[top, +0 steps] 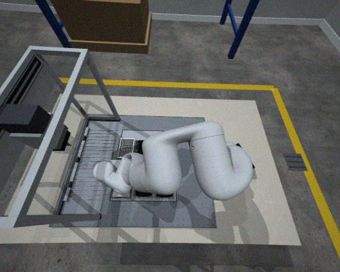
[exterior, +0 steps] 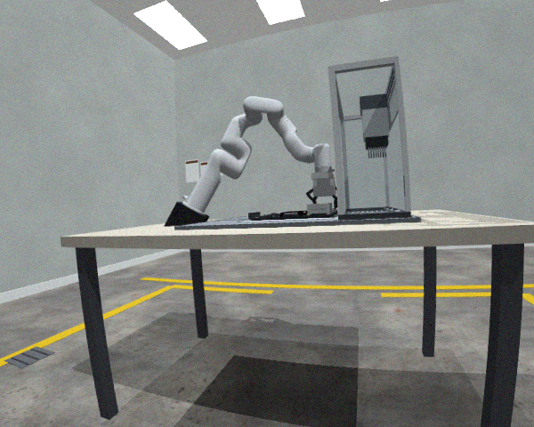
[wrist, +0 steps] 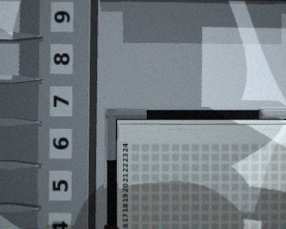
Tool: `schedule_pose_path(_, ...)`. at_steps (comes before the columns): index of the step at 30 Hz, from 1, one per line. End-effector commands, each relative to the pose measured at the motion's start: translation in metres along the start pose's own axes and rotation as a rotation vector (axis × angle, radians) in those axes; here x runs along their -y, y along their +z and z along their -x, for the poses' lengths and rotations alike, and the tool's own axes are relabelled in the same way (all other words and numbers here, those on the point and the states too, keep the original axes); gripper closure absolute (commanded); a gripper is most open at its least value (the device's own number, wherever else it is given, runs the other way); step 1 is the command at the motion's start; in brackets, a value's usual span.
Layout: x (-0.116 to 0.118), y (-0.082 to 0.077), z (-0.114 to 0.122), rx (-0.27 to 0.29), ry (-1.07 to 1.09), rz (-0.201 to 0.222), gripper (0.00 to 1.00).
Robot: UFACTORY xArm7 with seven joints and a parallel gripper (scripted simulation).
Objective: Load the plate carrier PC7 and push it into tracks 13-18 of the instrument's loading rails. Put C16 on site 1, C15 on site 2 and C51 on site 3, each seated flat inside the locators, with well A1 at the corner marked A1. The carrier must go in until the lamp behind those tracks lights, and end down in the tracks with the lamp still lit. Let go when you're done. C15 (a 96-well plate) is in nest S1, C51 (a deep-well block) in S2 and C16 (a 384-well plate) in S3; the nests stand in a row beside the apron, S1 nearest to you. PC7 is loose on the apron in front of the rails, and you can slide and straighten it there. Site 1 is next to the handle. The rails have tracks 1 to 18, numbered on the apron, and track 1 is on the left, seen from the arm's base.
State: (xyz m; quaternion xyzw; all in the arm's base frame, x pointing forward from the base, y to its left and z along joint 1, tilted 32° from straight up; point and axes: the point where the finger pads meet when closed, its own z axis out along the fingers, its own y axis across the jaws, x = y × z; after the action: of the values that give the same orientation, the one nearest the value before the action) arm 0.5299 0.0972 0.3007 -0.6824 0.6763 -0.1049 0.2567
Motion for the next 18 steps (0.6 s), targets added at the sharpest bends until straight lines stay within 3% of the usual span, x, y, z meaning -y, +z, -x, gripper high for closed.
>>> schedule_pose_path(1, 0.0014, -0.0012, -0.0001, 0.000, 0.000, -0.004, 1.00)
schedule_pose_path(18, 0.0015, -0.0066, -0.0001, 0.000, 0.000, -0.004, 1.00)
